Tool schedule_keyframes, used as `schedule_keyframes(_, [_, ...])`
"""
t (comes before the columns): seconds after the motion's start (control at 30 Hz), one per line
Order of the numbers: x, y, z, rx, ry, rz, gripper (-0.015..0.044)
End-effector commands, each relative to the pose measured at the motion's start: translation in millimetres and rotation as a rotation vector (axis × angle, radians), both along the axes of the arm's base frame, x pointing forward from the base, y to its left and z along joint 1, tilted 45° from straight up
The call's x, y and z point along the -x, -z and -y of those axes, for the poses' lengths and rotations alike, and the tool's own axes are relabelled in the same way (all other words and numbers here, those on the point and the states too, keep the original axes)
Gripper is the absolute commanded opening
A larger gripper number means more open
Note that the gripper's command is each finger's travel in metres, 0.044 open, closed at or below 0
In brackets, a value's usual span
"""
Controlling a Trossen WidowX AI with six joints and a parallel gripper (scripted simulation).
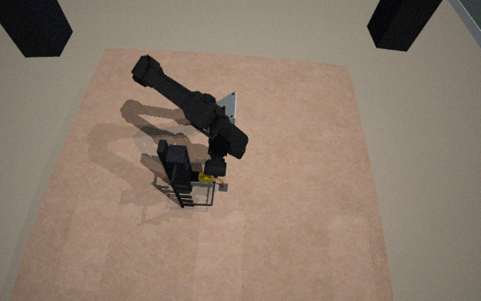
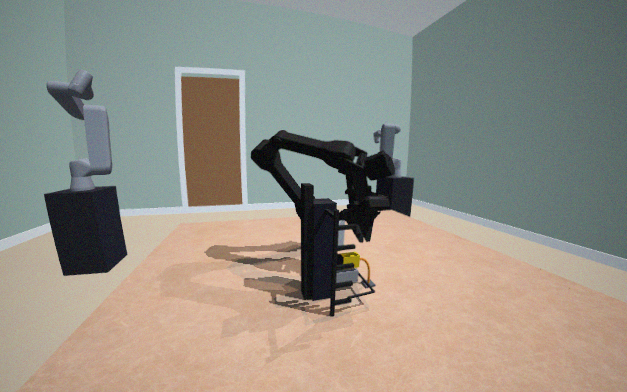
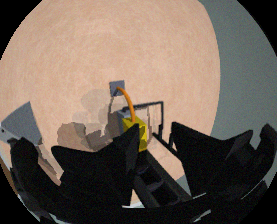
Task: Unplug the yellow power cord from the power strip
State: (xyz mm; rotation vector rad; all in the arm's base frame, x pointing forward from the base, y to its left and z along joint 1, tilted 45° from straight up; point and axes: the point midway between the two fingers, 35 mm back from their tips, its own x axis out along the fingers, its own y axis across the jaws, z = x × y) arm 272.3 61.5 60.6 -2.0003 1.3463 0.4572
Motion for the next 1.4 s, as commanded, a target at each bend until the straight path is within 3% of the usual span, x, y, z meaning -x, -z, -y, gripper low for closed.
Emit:
schedule_keyframes(0.0, [-9, 22, 10, -0.044, 0.235, -0.247, 0.0160])
schedule_keyframes(0.1, [-10, 28, 13, -0.056, 0.308, -0.315, 0.0160])
schedule_keyframes(1.37, [-7, 0, 42, -0.054, 0.308, -0.315, 0.0160])
